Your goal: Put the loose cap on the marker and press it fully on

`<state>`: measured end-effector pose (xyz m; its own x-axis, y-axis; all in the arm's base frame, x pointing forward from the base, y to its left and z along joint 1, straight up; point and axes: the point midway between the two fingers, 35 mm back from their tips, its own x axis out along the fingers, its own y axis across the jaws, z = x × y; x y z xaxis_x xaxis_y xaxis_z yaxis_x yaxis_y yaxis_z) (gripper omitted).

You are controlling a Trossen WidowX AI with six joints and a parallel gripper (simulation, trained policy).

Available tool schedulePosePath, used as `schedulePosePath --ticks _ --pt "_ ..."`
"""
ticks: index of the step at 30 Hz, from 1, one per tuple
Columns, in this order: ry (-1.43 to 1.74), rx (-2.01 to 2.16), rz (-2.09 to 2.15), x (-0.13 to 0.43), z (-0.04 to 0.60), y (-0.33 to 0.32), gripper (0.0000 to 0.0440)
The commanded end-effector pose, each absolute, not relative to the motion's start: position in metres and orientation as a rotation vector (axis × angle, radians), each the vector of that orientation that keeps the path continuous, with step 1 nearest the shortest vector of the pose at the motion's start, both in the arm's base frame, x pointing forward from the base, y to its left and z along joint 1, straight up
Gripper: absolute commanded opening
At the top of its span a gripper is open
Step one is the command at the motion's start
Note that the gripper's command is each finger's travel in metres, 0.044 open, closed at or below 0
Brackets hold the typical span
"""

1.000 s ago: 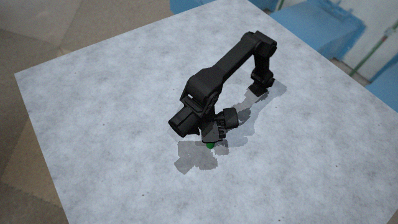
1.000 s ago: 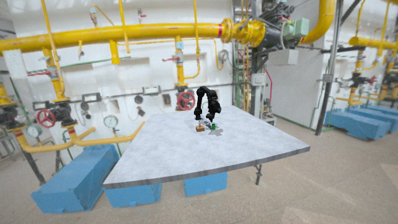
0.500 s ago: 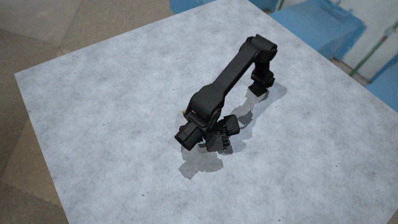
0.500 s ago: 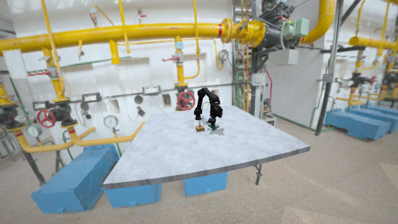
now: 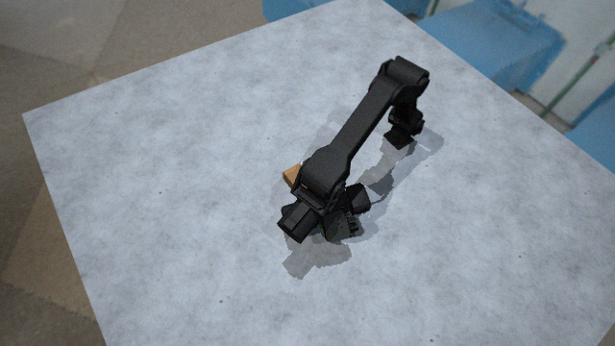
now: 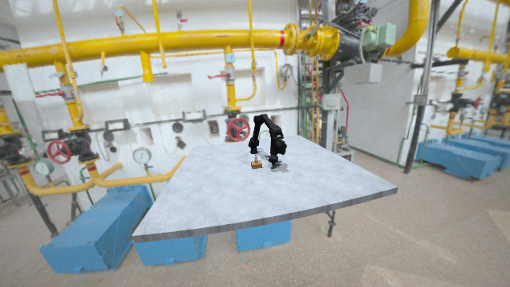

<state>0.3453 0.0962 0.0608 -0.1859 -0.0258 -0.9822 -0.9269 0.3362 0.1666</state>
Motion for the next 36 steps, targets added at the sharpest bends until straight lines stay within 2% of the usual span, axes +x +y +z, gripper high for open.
schedulePosePath --ticks 1,4,12,36 --pt "1.508 -0.938 1.051 0.344 0.06 0.096 0.0133" --pt "1.483 -0.952 1.043 0.345 0.068 0.096 0.0057" --pt "1.413 -0.981 1.003 0.355 0.097 0.088 0.0076" --pt "1.407 -0.899 0.93 0.343 0.166 0.015 0.0049"
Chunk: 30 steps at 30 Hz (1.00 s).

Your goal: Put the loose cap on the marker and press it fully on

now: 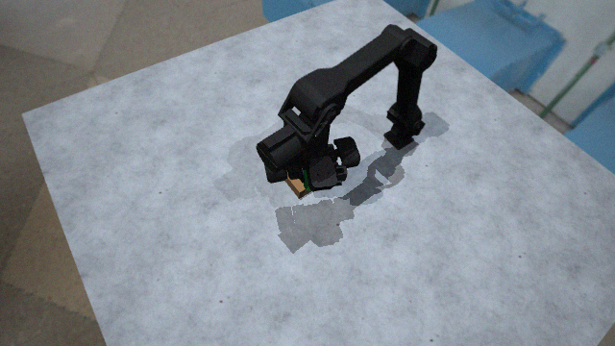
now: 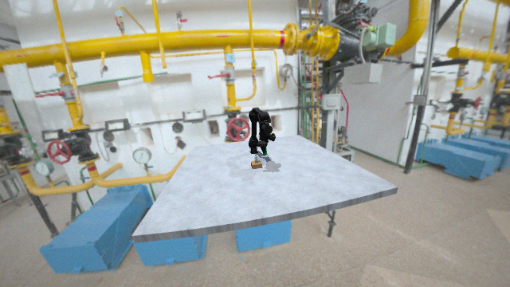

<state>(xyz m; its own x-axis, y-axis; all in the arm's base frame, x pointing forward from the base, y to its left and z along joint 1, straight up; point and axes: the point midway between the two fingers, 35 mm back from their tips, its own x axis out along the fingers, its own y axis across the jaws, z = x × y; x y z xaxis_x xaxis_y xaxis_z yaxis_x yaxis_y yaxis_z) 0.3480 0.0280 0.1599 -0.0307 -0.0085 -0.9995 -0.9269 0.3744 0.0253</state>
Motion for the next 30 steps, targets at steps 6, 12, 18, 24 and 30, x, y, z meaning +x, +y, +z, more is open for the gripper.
schedulePosePath --ticks 6,12,18,24,30 --pt "1.435 -0.861 0.911 0.333 0.172 -0.01 0.0037" --pt "1.46 -0.821 0.898 0.323 0.174 -0.03 0.0025" --pt "1.473 -0.795 0.903 0.318 0.17 -0.035 0.0012" --pt "1.479 -0.78 0.909 0.318 0.158 -0.035 0.0002" --pt "1.482 -0.774 0.913 0.317 0.148 -0.035 0.0"
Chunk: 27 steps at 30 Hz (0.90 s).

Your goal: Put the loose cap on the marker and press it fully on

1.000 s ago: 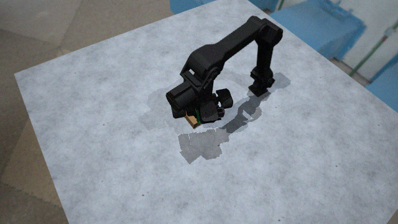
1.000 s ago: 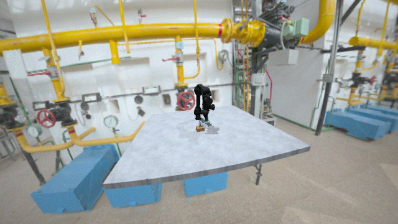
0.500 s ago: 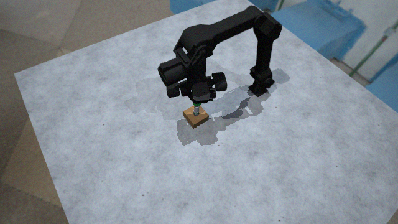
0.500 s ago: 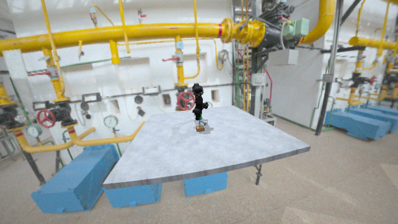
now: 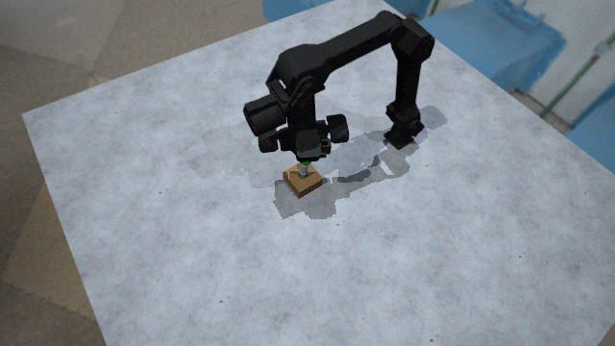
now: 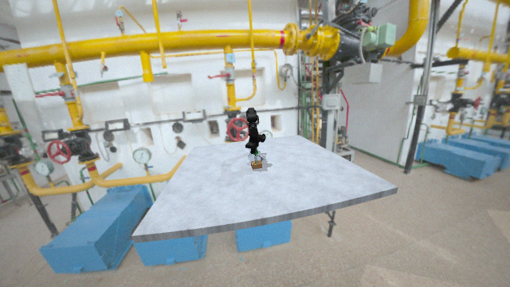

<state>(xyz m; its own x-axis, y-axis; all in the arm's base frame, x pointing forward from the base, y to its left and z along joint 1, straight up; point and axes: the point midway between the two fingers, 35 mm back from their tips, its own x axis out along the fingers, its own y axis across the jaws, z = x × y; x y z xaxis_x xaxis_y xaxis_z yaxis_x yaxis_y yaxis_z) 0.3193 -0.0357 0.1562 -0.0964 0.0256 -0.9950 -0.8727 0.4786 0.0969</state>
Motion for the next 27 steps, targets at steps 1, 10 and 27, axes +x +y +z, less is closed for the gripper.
schedulePosePath --ticks 1,10,27 --pt "1.482 -0.773 0.913 0.317 0.146 -0.035 0.0" --pt "1.488 -0.768 0.939 0.315 0.126 -0.034 0.0" --pt "1.491 -0.77 0.956 0.314 0.115 -0.034 0.0"
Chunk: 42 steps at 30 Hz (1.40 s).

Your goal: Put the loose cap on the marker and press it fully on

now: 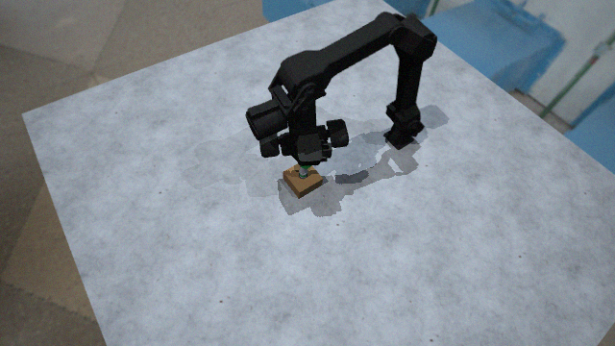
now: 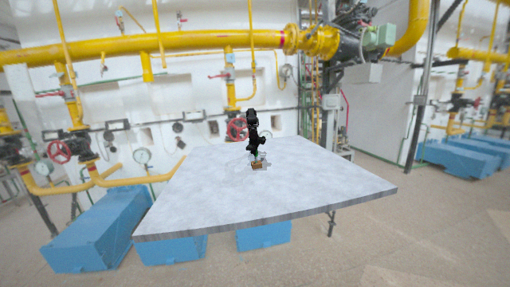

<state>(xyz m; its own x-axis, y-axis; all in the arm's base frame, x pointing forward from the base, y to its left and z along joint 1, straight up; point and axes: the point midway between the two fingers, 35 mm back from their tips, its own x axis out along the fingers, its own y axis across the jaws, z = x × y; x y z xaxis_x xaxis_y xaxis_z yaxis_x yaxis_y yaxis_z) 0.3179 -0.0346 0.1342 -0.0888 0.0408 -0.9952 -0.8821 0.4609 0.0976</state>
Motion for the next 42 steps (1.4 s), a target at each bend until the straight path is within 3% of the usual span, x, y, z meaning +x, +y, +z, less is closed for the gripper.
schedulePosePath --ticks 1,42 --pt "1.491 -0.77 0.957 0.314 0.115 -0.034 0.0" --pt "1.46 -0.841 1.014 0.311 0.082 -0.032 0.0018"
